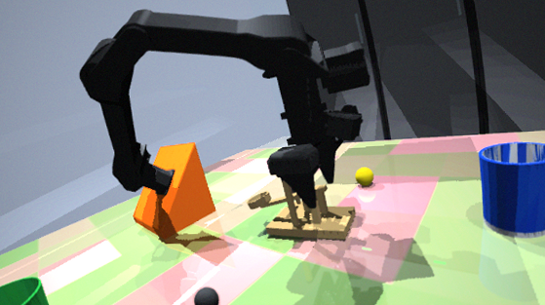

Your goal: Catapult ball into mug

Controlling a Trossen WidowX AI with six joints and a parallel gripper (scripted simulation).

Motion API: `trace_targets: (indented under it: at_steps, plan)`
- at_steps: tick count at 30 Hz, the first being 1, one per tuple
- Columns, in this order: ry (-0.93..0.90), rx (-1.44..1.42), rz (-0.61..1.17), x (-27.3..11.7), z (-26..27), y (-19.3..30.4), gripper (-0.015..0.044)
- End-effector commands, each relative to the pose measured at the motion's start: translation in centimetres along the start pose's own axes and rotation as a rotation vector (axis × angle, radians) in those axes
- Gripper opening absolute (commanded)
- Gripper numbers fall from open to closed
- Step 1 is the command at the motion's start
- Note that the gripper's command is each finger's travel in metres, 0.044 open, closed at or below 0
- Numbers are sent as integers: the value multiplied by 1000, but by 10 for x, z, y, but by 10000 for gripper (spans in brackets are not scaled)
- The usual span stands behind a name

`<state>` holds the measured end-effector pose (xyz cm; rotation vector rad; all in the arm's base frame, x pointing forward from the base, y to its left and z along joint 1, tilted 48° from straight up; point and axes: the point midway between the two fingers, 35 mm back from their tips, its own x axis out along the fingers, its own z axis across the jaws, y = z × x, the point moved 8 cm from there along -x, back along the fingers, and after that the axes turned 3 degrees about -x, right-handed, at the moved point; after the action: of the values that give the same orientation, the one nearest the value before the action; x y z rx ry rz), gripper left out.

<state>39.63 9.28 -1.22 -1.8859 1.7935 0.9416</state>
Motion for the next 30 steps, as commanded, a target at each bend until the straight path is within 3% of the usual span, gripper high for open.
trace_targets:
  at_steps: [1,17,29,30]
  plan:
    - [6,-9,3,8,1,2,440]
    - [8,-9,4,30,0,3,440]
    - [2,0,2,27,0,1,125]
    - [2,0,2,27,0,1,118]
